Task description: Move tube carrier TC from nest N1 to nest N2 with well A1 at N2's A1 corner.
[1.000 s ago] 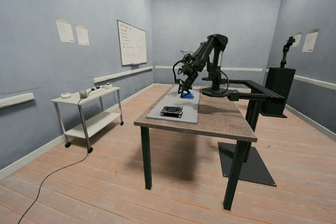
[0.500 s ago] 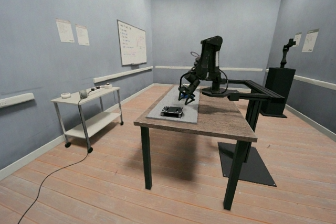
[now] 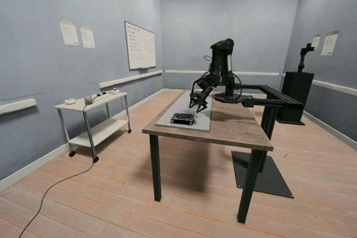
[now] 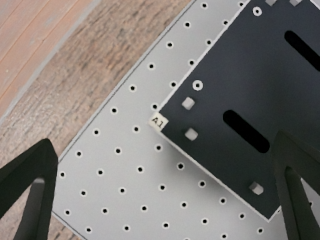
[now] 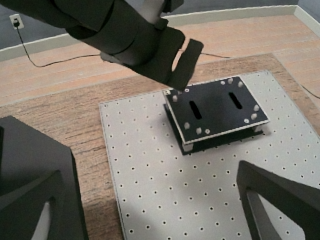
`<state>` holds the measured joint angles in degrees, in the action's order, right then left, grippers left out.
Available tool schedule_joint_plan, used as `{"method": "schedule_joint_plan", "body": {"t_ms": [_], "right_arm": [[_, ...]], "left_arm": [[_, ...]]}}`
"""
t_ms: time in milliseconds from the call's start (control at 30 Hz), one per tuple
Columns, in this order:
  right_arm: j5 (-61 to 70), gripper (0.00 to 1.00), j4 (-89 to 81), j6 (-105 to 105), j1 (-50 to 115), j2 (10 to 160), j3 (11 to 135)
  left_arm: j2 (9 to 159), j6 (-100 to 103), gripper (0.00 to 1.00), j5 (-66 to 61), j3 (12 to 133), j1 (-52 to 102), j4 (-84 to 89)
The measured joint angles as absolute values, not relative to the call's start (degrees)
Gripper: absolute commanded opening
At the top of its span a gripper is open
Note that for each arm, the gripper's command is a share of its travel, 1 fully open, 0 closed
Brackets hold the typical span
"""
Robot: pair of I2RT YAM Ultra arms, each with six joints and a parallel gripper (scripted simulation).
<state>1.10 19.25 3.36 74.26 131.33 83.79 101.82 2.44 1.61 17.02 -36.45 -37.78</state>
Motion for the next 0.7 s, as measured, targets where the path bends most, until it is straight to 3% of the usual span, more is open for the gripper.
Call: {"method": "schedule_joint_plan", "body": {"t_ms": [700], "right_arm": [[0.54,1.00,19.66,3.25,74.26,130.39,82.17]], "left_arm": [[102.04,-2.85,1.00,0.47,17.32,-33.89,-34.89]]}}
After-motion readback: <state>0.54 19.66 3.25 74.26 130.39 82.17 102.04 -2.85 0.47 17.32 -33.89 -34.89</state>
